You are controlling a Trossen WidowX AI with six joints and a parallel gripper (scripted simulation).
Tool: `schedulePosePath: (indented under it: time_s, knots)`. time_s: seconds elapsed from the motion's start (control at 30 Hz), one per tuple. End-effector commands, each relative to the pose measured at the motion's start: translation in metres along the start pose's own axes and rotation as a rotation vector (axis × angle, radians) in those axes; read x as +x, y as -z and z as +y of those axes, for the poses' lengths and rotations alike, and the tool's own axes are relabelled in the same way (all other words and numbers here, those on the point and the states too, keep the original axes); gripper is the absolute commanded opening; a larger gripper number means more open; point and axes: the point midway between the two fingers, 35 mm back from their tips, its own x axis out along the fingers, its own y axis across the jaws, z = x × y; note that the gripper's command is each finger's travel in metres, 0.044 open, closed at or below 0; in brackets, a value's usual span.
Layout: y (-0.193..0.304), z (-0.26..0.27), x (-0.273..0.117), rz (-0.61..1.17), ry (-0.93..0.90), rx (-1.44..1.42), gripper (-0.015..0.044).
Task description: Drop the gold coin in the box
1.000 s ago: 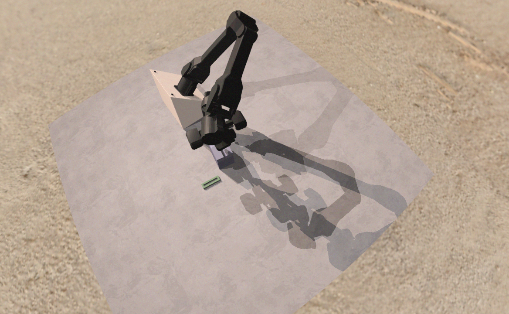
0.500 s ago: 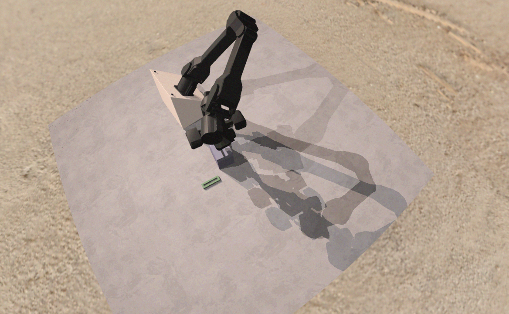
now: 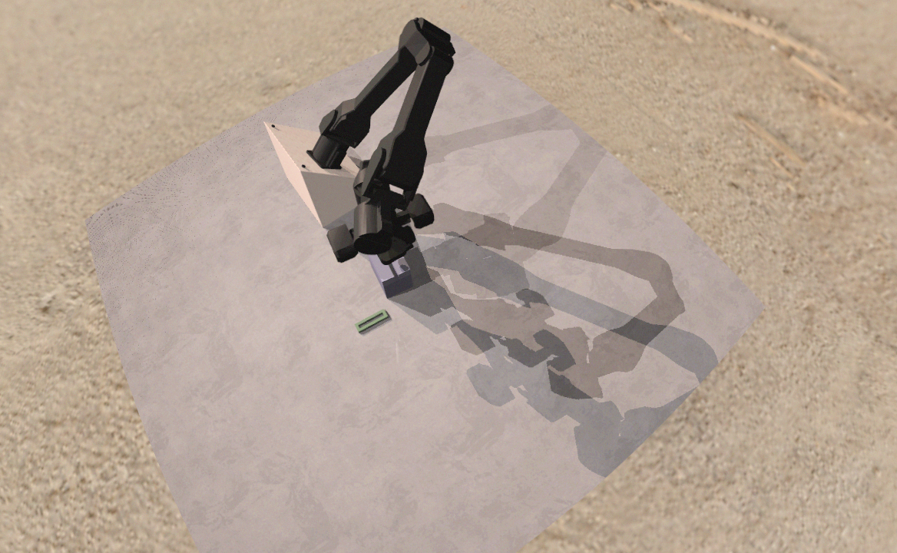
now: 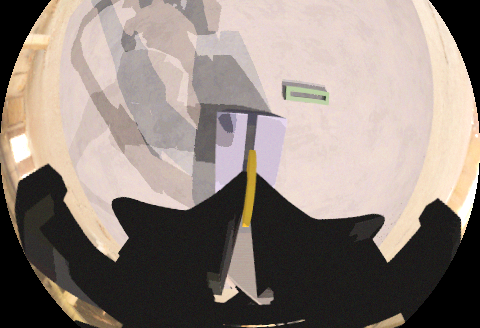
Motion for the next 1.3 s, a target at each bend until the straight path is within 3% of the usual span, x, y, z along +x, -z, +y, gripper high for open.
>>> schedulePosePath:
  time_s: [0.0,1.27]
  knots:
    - [0.0,0.0,0.001,0.0,0.0,0.001,0.0]
    - [0.003,0.001,0.017,0.0,-0.001,0.008,0.0]
